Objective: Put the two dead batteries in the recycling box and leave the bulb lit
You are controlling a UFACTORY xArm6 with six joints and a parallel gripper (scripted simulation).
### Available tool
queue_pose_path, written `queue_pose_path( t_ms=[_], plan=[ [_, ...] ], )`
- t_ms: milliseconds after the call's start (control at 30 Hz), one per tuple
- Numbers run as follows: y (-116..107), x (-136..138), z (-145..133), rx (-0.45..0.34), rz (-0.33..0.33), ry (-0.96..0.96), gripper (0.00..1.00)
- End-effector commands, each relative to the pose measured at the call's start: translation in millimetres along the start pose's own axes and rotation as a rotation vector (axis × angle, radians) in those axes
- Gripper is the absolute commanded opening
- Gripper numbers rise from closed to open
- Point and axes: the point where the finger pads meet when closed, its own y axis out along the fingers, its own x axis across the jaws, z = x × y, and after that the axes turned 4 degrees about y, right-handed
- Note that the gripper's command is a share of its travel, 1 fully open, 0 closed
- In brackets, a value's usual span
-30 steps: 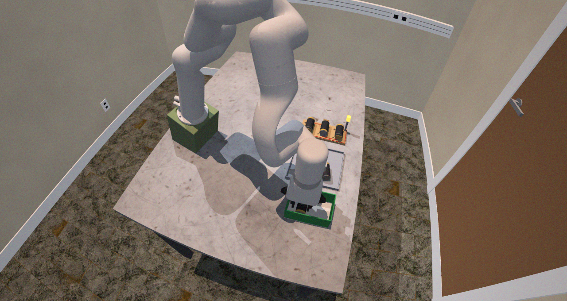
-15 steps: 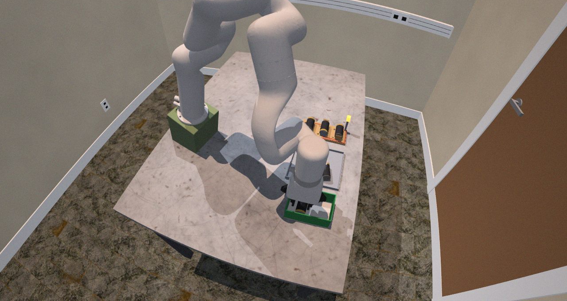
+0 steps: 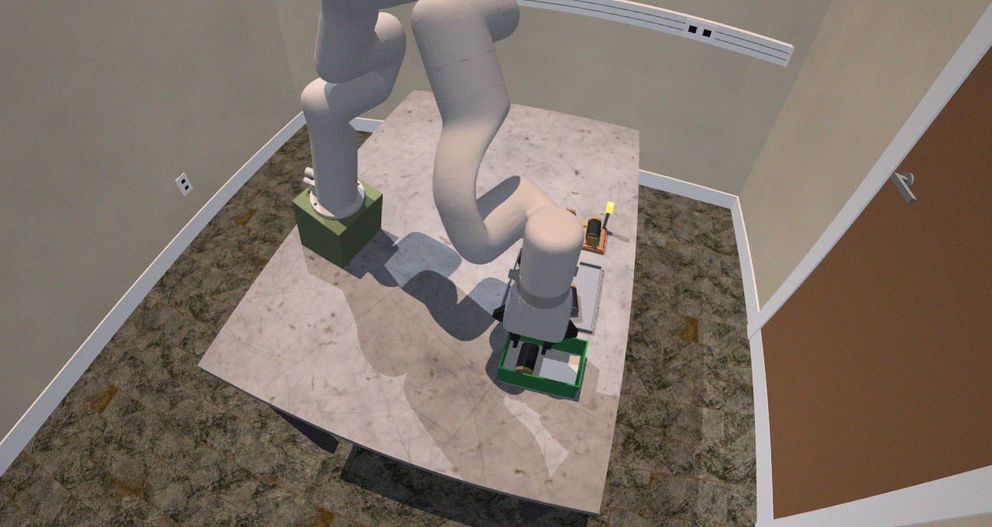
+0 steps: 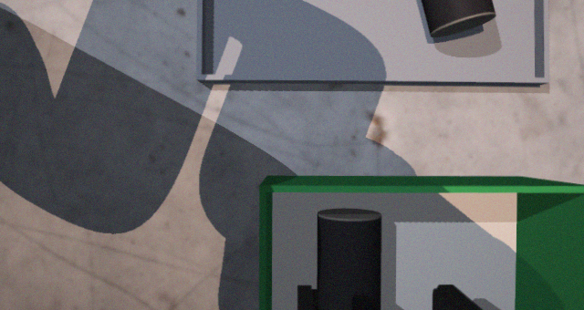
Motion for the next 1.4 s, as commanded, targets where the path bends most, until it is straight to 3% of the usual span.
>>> queue_pose_path(
  t_ms=[0, 433, 600, 833, 1000, 1367],
  plan=[
    [-16, 1, 0, -0.001, -0.003, 0.0, 0.51],
    [-23, 1, 0, -0.001, -0.003, 0.0, 0.51],
    [-55, 1, 0, -0.001, -0.003, 0.0, 0.51],
    [-57, 2, 3, -0.001, -0.003, 0.0, 0.51],
    [-57, 6, 21, -0.001, -0.003, 0.0, 0.51],
    [-57, 36, 143, -0.001, -0.003, 0.0, 0.51]
  ],
)
